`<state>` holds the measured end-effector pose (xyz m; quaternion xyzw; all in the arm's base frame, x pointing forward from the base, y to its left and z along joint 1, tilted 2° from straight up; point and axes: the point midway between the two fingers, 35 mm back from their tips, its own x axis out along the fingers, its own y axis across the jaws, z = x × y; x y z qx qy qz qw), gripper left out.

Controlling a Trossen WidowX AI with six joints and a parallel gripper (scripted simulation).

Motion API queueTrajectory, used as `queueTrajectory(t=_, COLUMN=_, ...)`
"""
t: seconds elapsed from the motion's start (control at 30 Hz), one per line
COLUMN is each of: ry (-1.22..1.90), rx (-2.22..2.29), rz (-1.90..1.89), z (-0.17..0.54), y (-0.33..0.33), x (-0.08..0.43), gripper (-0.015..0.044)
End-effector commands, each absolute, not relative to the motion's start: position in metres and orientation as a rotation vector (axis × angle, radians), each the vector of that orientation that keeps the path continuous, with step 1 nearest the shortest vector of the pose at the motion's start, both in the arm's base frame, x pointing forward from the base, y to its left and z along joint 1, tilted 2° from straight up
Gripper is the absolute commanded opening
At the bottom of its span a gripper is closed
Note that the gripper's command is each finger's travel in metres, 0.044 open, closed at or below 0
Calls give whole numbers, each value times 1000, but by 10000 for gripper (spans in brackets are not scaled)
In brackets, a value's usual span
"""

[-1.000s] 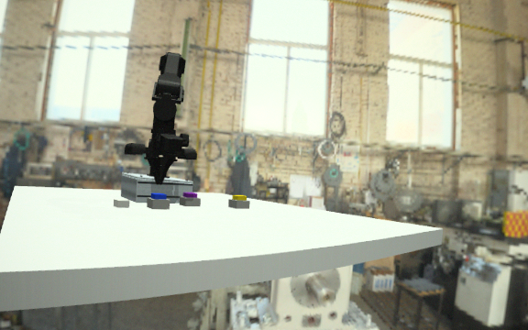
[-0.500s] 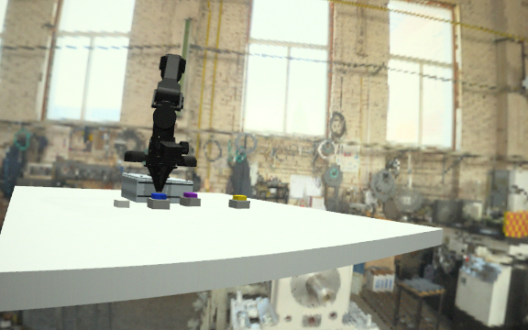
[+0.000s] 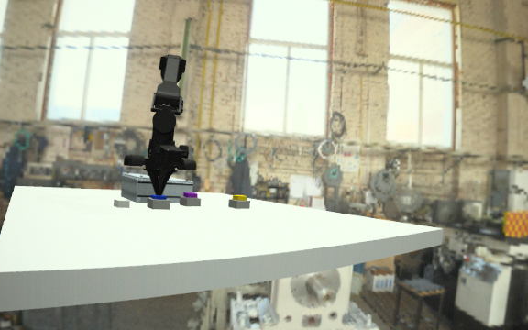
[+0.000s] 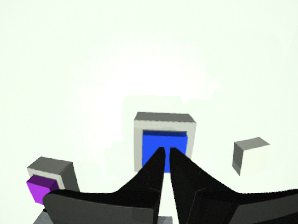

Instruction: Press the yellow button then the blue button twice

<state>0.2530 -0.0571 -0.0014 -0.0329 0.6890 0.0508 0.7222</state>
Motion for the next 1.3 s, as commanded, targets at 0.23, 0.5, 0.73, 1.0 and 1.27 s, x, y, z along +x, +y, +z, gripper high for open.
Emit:
queueTrajectory(t=0.23, ry=1531, rx=-65, rz=116, z=-4, y=-56, x=251, gripper=20)
queueTrajectory(t=0.5, ry=1528, rx=-68, rz=115, z=19, y=-57, x=251, gripper=20)
queueTrajectory(t=0.73, ry=1531, rx=-65, rz=116, z=34, y=-39, x=258, gripper=99)
queueTrajectory(t=1.0, ry=1531, rx=-61, rz=120, z=62, y=68, x=276, gripper=309)
queueTrajectory(t=1.27, ry=1531, rx=-53, rz=128, z=91, y=180, x=245, gripper=400)
